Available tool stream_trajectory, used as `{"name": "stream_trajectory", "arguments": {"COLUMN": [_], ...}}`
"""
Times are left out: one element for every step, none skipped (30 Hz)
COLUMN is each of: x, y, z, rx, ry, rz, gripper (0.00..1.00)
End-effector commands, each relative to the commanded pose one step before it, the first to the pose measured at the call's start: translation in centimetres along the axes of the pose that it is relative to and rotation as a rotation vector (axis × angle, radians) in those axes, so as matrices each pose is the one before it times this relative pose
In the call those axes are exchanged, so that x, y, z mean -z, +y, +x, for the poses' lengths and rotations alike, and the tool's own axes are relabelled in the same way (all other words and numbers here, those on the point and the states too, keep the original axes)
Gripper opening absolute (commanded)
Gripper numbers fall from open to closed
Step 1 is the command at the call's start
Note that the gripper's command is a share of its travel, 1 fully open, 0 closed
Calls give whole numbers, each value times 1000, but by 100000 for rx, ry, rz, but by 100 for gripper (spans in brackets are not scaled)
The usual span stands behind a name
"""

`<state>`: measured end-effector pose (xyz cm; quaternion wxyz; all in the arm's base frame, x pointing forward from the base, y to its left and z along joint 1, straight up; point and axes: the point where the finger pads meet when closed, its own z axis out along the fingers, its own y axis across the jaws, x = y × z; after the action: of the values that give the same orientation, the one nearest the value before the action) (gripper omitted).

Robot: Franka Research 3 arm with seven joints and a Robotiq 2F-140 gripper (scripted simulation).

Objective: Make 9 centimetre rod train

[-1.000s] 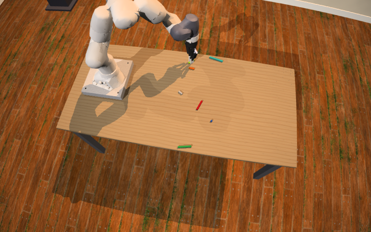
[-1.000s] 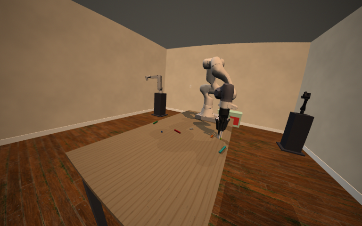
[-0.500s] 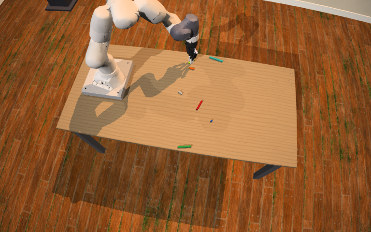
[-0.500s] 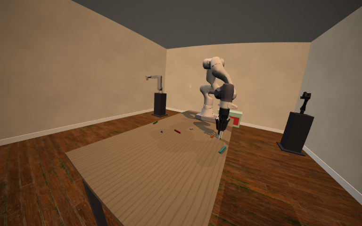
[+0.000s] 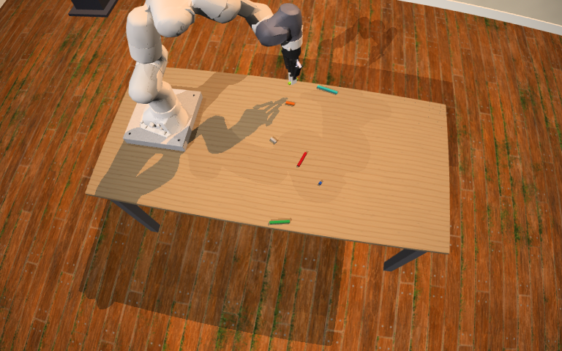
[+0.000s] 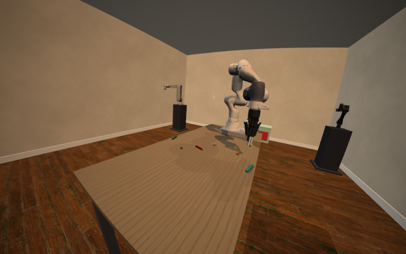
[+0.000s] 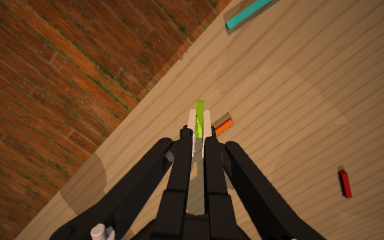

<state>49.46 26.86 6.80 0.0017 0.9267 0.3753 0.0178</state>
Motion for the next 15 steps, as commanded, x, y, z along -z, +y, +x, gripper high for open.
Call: {"name": "stream_trajectory", "arguments": {"x": [827, 399, 297, 200, 112, 45, 7, 0, 0, 0, 0, 0, 0, 2, 11], "y": [-232, 1, 0, 0, -1, 0, 0, 0, 0, 0, 0, 0, 0, 70, 405], "z": [-1116, 0, 0, 0, 0, 0, 0, 0, 0, 0, 0, 0, 0, 4, 25], "rx": [2141, -1, 0, 0, 1, 0, 0, 0, 0, 0, 0, 0, 0, -723, -4171], "ry": [-3326, 0, 0, 0, 0, 0, 0, 0, 0, 0, 0, 0, 0, 3, 18], "rz": [1596, -1, 0, 0, 1, 0, 0, 0, 0, 0, 0, 0, 0, 7, 37], "gripper": [12, 12, 12, 12, 12, 12, 12, 12, 12, 12, 12, 12, 12, 12, 12]}}
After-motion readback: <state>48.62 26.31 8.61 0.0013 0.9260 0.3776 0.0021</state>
